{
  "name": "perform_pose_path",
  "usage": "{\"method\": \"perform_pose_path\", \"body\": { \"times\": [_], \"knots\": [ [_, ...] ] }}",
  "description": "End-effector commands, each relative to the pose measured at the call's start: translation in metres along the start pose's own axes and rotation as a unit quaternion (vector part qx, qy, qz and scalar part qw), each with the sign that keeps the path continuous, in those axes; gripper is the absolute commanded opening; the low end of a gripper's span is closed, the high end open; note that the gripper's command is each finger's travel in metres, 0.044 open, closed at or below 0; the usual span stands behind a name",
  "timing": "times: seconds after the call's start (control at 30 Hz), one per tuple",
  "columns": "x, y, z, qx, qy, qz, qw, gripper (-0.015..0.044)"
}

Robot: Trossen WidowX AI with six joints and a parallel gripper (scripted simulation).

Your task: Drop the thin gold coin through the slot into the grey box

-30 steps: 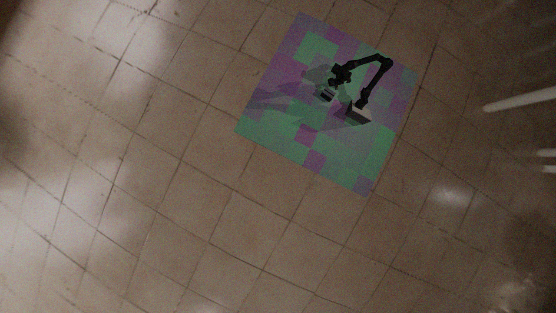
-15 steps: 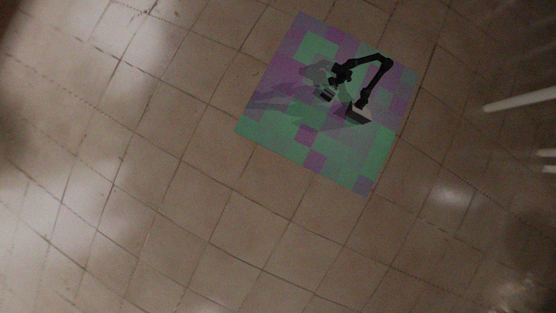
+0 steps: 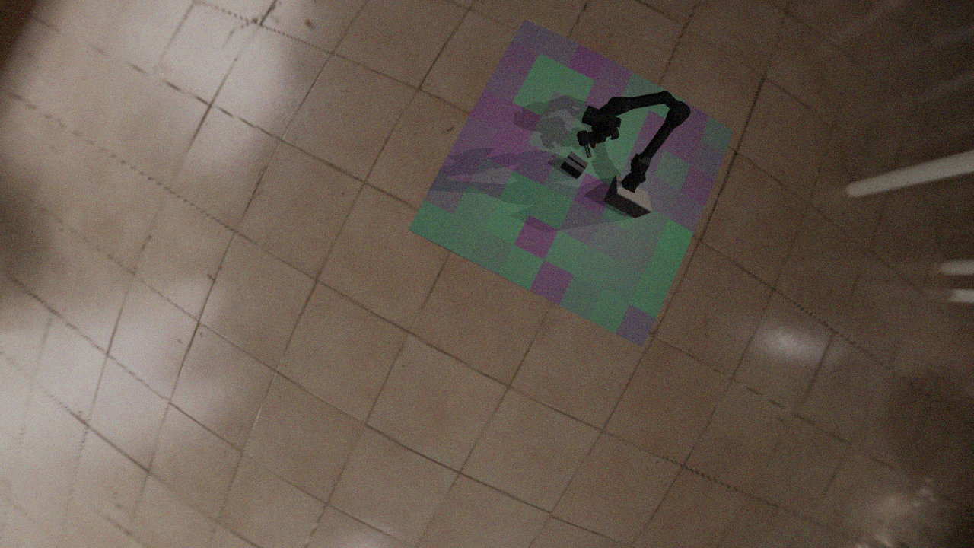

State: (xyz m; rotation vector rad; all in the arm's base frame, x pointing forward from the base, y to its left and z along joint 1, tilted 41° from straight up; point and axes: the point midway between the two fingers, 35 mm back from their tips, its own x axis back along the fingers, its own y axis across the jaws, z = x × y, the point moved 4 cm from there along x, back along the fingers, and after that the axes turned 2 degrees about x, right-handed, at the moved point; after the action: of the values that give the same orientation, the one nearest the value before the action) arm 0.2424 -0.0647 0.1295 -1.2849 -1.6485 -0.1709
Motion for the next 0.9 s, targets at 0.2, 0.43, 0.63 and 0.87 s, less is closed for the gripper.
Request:
{"method": "perform_pose_path", "body": {
  "times": [0.2, 0.43, 0.63, 0.87],
  "knots": [
    [0.024, -0.001, 0.001, -0.002, 0.0, -0.001, 1.0, 0.0],
    [0.041, -0.004, 0.002, -0.002, -0.001, 0.001, 1.0, 0.0],
    [0.043, -0.003, 0.003, 0.04, -0.002, 0.001, 0.999, 0.0],
    [0.043, 0.0, 0.005, 0.16, -0.001, 0.001, 0.987, 0.0]
  ]
}}
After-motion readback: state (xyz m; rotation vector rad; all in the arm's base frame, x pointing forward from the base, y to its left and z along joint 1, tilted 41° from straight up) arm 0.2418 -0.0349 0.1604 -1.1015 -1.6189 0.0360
